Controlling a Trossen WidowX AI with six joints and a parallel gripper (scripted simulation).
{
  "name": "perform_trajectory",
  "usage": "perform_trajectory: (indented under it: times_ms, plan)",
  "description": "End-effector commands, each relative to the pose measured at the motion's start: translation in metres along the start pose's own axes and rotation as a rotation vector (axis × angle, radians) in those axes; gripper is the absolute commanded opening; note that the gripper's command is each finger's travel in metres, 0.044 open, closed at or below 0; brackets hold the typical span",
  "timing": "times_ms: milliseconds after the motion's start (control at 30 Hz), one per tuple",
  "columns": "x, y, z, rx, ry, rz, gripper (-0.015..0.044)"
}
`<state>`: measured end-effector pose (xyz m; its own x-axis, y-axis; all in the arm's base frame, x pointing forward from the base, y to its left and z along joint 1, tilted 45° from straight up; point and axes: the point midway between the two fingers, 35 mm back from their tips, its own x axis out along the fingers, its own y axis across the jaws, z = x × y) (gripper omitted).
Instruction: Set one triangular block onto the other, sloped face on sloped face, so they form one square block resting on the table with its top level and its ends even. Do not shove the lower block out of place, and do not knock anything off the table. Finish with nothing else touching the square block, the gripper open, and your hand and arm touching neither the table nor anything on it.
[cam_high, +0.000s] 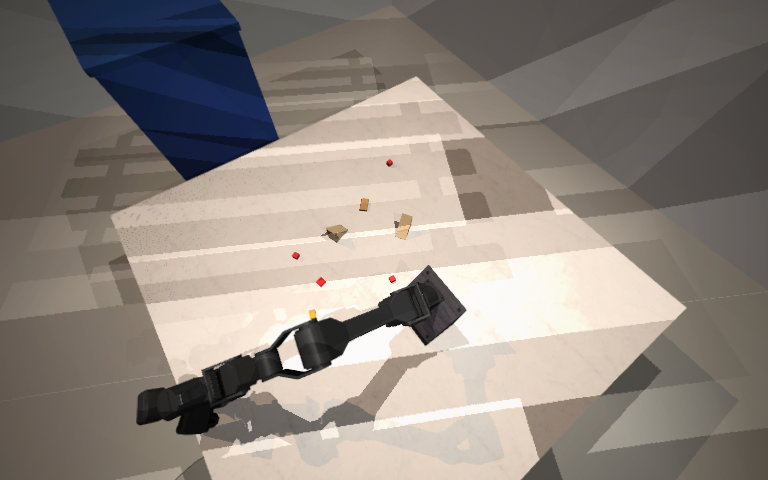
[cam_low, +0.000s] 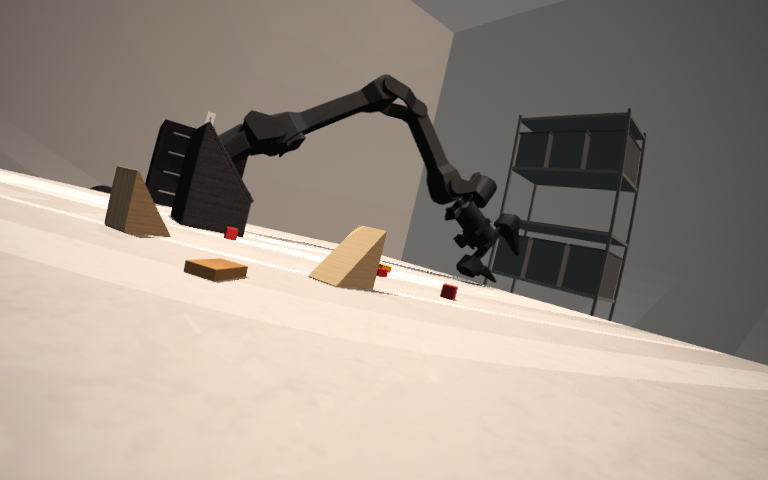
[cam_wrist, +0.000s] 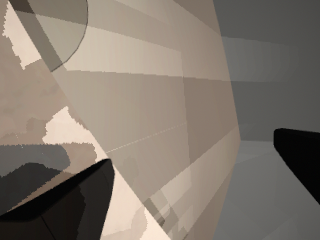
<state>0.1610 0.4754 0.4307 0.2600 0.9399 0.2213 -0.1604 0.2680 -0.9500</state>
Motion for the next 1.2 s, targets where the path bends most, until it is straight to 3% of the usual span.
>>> perform_trajectory:
  times_ms: [0, 533, 900, 1167]
  plan:
    - [-0.001, 0.01, -0.03, 0.092, 0.05, 0.046, 0.044]
    - [-0.058, 0.054, -0.221, 0.665, 0.486, 0.16, 0.044]
    - [-0.175, 0.127, -0.338, 1.418, 0.97, 0.173, 0.044]
    - [-0.295, 0.173, -0.377, 2.157, 1.402, -0.066, 0.044]
